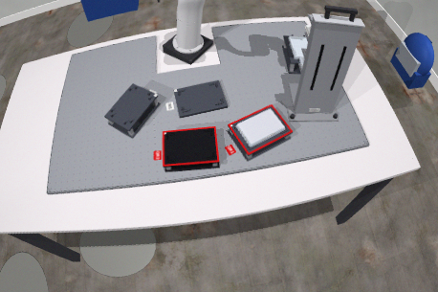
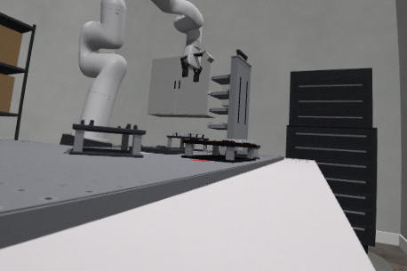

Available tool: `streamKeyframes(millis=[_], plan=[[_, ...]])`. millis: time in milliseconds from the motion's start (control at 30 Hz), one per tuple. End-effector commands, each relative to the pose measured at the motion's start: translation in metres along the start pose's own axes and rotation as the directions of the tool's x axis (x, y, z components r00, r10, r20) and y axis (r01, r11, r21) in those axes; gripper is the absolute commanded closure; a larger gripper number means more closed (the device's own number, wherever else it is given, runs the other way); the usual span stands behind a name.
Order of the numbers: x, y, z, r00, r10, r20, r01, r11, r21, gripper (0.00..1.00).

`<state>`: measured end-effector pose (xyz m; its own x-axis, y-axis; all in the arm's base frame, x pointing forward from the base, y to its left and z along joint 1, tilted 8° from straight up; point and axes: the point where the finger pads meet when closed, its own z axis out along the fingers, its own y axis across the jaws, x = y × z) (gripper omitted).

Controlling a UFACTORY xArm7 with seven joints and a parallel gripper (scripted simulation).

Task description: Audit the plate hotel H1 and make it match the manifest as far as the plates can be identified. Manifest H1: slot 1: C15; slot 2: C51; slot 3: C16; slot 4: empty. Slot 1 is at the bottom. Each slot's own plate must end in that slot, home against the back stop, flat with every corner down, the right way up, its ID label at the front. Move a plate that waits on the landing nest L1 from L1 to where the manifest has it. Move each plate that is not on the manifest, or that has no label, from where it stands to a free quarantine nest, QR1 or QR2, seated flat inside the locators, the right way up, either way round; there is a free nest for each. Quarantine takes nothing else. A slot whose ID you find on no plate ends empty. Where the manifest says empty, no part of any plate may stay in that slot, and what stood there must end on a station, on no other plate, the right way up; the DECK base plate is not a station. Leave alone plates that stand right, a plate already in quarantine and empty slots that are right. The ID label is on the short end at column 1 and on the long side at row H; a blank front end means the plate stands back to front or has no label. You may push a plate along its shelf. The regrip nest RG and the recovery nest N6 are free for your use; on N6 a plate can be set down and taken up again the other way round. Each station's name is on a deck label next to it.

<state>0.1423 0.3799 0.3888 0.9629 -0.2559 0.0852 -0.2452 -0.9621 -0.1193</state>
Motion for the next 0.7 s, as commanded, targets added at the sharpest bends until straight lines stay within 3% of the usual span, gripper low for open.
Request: streamKeyframes(millis=[0,667], plan=[[0.000,-0.001,0.005,1.000,0.000,0.000,0.000,1.000,0.005,0.00],[0.000,-0.001,0.033,1.000,0.000,0.000,0.000,1.000,0.005,0.00]])
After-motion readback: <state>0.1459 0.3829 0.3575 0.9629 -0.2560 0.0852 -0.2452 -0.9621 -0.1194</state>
